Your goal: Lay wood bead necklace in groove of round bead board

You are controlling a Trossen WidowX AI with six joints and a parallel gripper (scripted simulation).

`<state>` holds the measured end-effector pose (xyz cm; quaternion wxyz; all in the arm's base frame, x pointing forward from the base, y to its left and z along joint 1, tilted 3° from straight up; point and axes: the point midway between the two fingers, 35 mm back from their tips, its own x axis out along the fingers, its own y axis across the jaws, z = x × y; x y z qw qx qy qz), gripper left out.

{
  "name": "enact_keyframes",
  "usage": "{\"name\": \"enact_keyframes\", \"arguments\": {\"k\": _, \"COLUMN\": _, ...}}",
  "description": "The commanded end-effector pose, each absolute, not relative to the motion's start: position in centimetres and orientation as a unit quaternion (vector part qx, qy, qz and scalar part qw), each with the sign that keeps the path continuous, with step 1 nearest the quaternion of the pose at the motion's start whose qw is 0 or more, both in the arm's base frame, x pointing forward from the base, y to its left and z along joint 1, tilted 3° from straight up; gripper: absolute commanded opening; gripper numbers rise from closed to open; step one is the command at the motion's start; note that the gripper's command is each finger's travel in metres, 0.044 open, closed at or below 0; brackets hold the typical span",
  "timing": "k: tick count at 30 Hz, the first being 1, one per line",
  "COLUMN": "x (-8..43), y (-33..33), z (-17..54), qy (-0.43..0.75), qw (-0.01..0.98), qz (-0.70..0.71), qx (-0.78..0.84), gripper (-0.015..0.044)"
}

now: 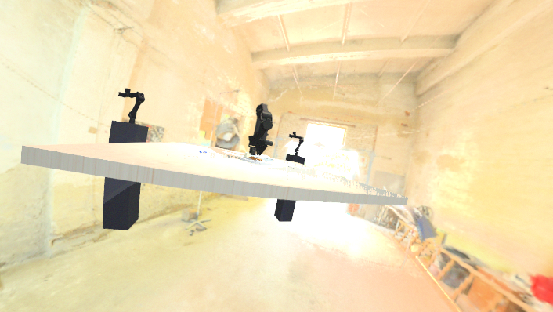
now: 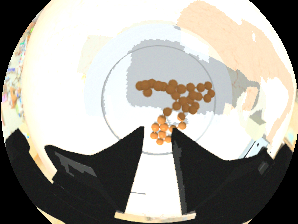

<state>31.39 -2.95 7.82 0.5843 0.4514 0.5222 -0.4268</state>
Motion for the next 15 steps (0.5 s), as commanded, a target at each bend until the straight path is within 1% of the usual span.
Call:
{"name": "enact_keyframes", "arguments": {"k": 1, "x": 31.3, "y": -3.0, "z": 7.2, "qy": 0.523, "qw": 0.583, "qz": -0.428, "qx": 0.451, "gripper": 0.012}}
{"name": "enact_keyframes", "arguments": {"k": 15, "x": 31.3, "y": -3.1, "z": 5.0, "qy": 0.524, "qw": 0.58, "qz": -0.433, "qx": 0.449, "gripper": 0.012}}
